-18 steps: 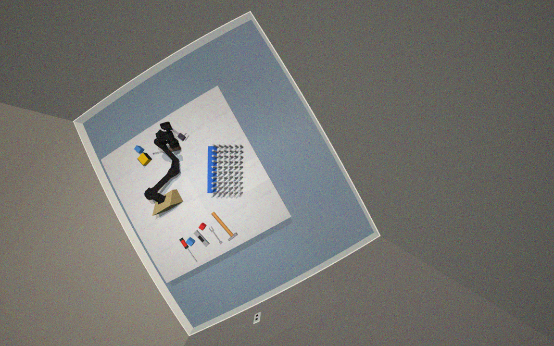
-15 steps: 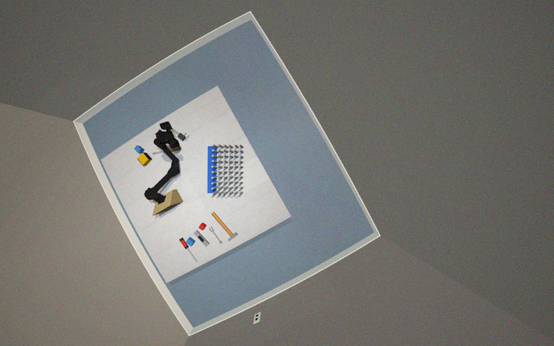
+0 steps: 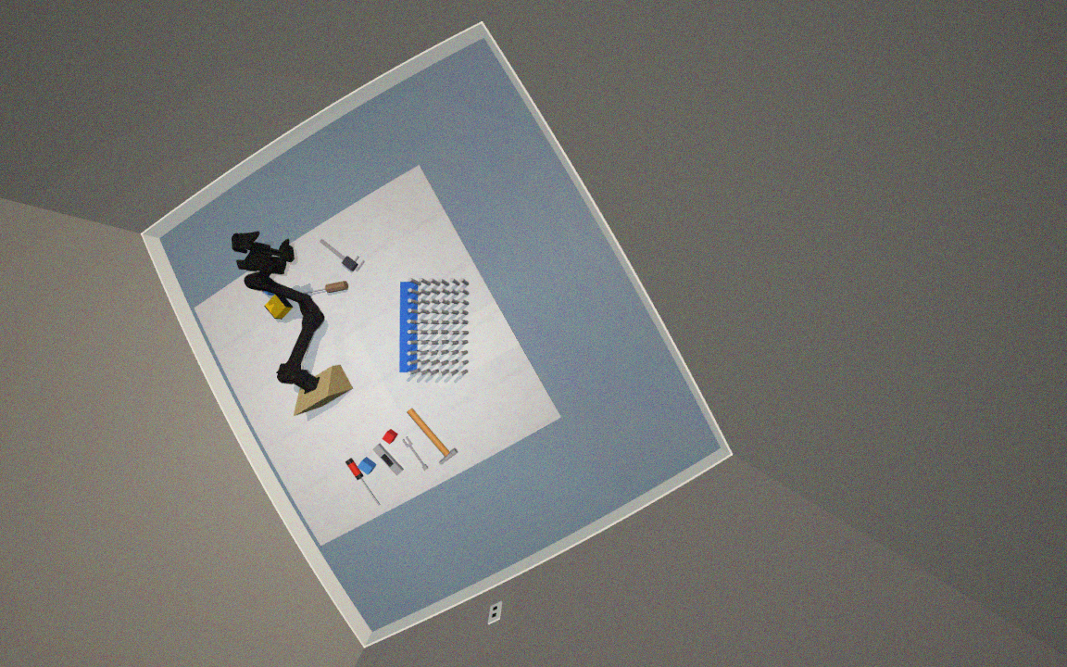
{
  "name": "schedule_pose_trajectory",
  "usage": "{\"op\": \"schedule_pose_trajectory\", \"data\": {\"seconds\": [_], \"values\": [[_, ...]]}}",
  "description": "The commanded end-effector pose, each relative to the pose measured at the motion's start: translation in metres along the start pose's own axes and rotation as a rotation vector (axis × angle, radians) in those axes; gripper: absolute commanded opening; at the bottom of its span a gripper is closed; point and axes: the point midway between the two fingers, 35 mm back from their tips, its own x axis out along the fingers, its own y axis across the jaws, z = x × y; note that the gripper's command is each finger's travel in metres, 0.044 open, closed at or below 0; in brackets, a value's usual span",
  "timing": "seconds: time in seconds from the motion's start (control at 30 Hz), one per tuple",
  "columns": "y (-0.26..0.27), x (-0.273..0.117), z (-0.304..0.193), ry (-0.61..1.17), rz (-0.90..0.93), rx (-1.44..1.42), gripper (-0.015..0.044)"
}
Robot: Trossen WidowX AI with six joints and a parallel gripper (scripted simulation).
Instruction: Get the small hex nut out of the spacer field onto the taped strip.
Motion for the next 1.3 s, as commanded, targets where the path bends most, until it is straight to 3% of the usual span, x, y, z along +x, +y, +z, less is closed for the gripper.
{"op": "schedule_pose_trajectory", "data": {"seconds": [0.0, 0.37, 0.6, 0.9, 1.03, 1.27], "values": [[0.042, -0.023, 0.0, 0.107, 0.001, 0.253, 0.044], [0.135, -0.058, 0.039, 0.308, -0.028, 0.914, 0.044], [0.194, -0.064, 0.101, 0.426, -0.116, 1.445, 0.044], [0.221, -0.028, 0.202, 0.463, -0.247, 2.134, 0.044], [0.211, -0.001, 0.246, 0.428, -0.298, 2.436, 0.044], [0.179, 0.036, 0.285, 0.353, -0.369, 2.726, 0.044]]}}
